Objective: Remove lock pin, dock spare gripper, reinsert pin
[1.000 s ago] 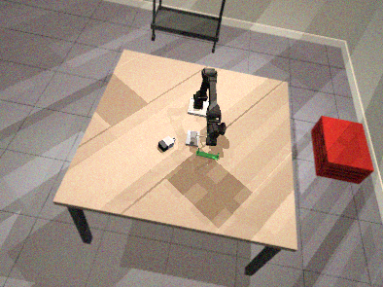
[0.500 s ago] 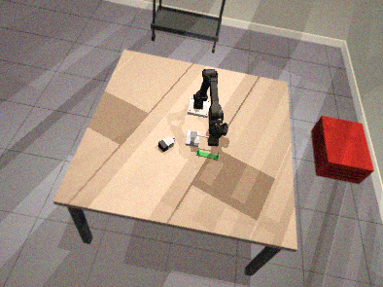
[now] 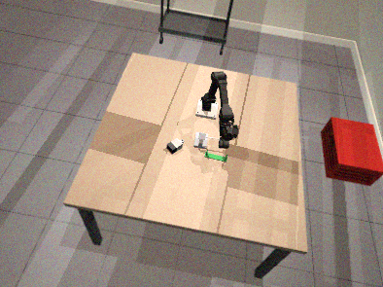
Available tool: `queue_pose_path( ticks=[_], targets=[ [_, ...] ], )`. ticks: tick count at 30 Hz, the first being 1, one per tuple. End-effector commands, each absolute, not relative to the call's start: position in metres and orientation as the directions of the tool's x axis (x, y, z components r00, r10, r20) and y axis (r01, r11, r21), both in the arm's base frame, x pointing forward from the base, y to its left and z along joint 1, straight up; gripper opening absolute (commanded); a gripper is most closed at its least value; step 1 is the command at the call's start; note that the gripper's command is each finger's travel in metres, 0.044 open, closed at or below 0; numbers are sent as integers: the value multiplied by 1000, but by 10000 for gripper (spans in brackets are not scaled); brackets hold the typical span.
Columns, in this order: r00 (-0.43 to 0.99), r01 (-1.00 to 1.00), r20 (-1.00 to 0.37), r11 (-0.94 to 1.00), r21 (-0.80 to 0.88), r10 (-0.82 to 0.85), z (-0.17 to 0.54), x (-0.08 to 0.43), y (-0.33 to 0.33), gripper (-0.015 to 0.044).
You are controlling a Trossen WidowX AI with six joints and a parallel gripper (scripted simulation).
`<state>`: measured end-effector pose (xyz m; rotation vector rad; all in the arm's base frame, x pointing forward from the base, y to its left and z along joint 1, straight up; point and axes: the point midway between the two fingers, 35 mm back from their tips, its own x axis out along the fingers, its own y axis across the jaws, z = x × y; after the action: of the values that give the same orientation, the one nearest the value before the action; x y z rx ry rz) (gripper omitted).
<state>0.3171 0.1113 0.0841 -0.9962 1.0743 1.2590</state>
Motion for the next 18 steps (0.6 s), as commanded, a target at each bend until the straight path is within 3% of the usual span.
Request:
queue_pose_path(
  ticks=[1, 18],
  targets=[
    [10, -998, -976, 70, 6, 219, 86, 319, 115, 0],
    [-1, -997, -976, 70, 17, 217, 89, 320, 128, 0]
  ],
)
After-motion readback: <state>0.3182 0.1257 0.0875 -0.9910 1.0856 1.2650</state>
